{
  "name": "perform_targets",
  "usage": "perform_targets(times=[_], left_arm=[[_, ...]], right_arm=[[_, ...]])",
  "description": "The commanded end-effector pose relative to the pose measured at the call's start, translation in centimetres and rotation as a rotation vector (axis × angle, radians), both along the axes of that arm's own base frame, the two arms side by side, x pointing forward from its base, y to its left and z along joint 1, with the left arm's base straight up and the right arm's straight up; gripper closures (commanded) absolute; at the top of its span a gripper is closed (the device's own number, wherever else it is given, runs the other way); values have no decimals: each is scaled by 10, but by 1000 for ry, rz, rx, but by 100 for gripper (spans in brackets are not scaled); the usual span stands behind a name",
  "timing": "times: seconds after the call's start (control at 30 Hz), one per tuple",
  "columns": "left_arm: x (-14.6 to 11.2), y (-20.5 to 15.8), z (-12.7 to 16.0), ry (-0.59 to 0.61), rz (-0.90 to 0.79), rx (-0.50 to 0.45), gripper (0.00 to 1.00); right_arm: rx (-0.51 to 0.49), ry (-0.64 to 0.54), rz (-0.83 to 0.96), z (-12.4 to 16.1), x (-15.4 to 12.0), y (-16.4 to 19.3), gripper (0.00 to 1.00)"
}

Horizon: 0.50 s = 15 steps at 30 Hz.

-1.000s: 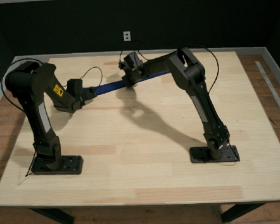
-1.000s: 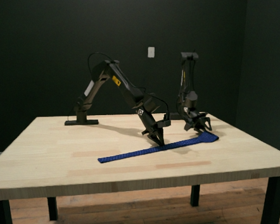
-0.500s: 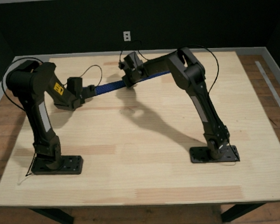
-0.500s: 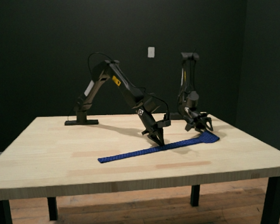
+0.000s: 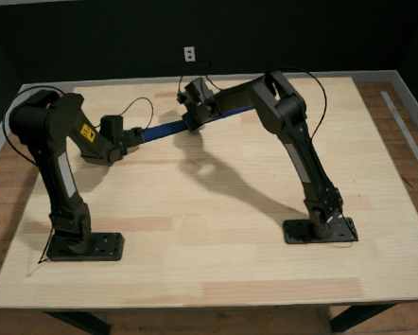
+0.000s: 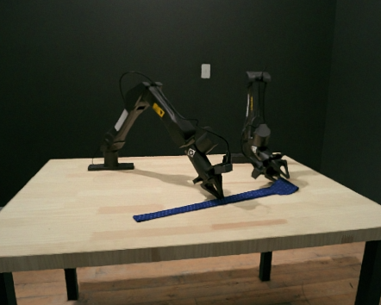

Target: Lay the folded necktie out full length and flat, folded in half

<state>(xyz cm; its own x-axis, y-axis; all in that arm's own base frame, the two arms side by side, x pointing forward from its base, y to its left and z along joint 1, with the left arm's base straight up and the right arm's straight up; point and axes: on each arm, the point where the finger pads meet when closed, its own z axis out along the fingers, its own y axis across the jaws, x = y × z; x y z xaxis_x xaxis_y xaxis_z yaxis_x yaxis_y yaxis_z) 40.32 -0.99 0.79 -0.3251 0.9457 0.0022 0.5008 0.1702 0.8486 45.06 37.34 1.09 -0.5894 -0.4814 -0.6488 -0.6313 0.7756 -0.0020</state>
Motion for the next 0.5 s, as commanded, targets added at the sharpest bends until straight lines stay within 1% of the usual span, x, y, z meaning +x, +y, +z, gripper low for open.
perform_targets(times=[0.0, 0.47], left_arm=[[9, 4, 0, 0, 8, -2, 57], [15, 9, 0, 0, 8, -2, 57]], right_arm=[[-3, 7, 5, -4, -2, -2, 96], [-3, 7, 5, -4, -2, -2, 96]])
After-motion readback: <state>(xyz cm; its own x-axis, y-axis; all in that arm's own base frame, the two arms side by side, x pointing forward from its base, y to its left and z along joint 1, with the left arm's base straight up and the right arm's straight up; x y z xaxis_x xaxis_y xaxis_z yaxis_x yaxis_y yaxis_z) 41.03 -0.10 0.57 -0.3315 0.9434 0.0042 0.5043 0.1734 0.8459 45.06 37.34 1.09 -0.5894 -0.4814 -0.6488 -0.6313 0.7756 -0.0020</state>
